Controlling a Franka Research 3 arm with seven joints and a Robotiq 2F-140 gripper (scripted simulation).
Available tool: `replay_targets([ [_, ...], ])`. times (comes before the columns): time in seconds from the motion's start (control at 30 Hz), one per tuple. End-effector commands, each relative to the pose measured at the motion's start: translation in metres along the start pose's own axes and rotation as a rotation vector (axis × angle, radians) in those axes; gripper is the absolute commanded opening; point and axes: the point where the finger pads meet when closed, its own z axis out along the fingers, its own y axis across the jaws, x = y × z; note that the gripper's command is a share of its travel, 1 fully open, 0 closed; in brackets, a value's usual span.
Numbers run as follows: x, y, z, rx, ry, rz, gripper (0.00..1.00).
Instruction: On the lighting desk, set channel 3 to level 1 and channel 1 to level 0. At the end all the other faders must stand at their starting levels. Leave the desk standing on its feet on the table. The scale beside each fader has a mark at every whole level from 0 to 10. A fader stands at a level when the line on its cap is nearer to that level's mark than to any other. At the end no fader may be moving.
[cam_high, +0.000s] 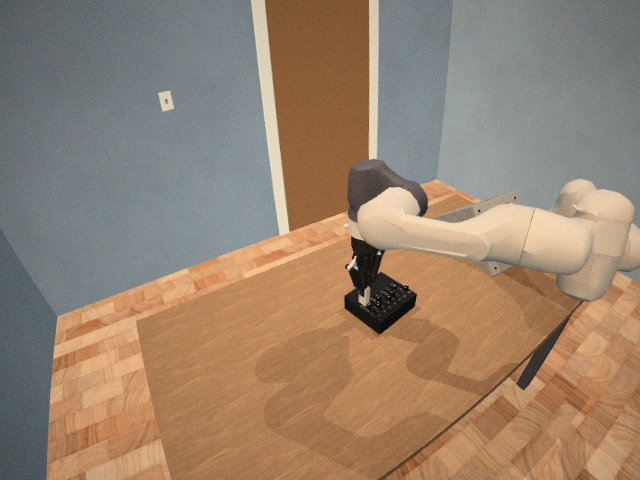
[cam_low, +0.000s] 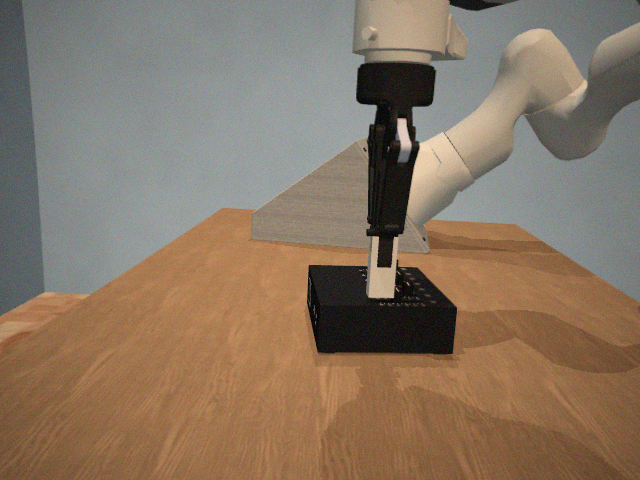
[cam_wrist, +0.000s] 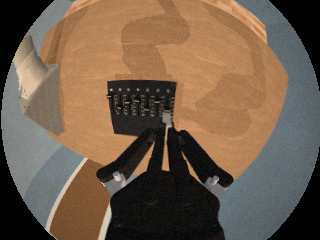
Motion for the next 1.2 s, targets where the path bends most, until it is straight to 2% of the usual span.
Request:
replay_targets([
  [0.0, 0.002, 0.001, -0.001, -0.001, -0.002, 0.002, 0.0],
  [1.17, 0.02, 0.001, -0.001, -0.001, -0.002, 0.002, 0.0],
])
